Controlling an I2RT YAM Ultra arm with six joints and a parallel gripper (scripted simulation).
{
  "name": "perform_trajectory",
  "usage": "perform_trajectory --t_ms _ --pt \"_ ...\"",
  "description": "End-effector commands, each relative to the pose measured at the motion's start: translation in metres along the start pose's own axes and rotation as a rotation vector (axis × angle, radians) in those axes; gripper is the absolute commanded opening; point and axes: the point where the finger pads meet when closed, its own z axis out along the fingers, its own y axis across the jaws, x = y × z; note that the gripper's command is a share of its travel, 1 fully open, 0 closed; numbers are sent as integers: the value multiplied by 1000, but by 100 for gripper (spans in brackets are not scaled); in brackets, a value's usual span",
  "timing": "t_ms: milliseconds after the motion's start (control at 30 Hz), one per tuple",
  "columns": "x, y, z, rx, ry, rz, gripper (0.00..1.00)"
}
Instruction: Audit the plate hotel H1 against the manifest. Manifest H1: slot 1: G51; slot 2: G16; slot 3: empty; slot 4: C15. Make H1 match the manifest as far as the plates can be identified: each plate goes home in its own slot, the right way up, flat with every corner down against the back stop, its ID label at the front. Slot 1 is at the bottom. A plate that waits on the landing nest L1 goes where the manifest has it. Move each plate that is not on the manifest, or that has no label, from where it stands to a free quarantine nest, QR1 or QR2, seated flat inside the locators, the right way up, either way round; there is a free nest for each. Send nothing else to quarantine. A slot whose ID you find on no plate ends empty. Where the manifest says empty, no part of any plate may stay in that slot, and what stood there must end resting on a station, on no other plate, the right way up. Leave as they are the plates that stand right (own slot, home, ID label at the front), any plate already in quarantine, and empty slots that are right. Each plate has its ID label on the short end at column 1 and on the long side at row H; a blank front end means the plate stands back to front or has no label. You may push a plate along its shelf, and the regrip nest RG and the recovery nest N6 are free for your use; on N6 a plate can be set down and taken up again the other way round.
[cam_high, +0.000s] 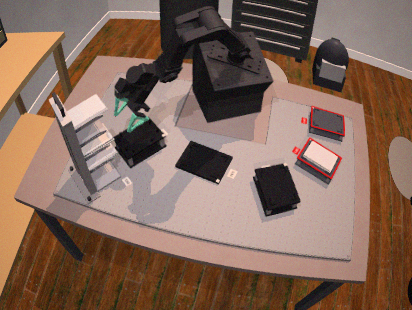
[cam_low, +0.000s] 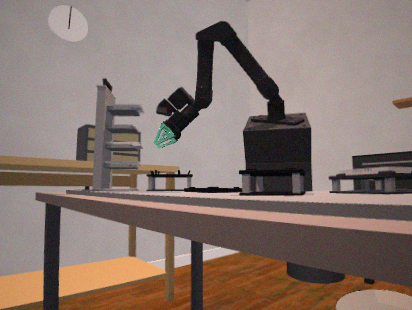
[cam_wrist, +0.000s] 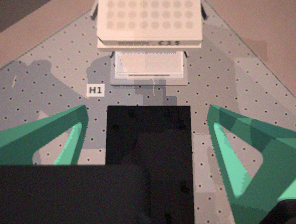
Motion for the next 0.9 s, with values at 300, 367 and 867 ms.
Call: perform_trajectory --t_ms 300,367,867 --pt "3 -1 -13 5 -21 -7 100" --pt "6 -1 -15 5 -21 -7 100" --pt "12 -1 -21 5 -21 -7 100"
